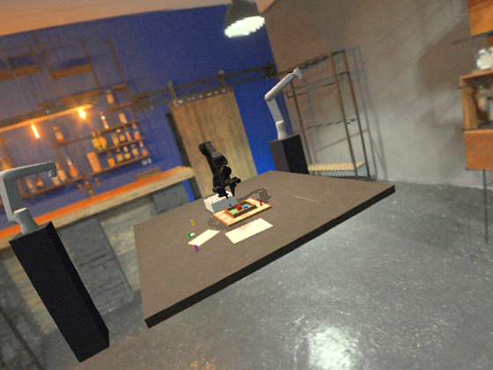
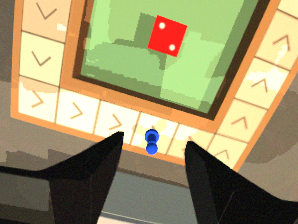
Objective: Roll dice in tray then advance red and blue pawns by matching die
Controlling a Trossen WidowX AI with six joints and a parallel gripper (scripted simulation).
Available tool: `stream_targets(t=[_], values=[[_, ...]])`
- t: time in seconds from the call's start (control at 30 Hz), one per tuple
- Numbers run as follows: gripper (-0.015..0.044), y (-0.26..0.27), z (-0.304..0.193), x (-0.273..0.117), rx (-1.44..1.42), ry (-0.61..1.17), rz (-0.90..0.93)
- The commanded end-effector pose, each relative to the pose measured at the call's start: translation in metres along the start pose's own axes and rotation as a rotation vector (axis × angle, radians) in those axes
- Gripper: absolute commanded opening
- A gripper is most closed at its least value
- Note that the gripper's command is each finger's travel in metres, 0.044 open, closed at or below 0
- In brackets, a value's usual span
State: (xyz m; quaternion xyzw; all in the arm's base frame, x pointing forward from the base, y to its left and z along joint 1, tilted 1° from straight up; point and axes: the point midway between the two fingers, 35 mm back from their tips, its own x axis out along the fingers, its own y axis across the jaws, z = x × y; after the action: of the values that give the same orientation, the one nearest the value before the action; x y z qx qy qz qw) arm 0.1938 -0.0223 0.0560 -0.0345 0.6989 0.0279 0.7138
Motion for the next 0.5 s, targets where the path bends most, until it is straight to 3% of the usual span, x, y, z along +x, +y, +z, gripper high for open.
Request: stream_targets(t=[0.0,0.47], values=[[0.02,-0.004,-0.034,0.011,-0.023,0.013,0.0],[0.02,-0.004,-0.036,0.028,-0.023,0.014,0.0]])
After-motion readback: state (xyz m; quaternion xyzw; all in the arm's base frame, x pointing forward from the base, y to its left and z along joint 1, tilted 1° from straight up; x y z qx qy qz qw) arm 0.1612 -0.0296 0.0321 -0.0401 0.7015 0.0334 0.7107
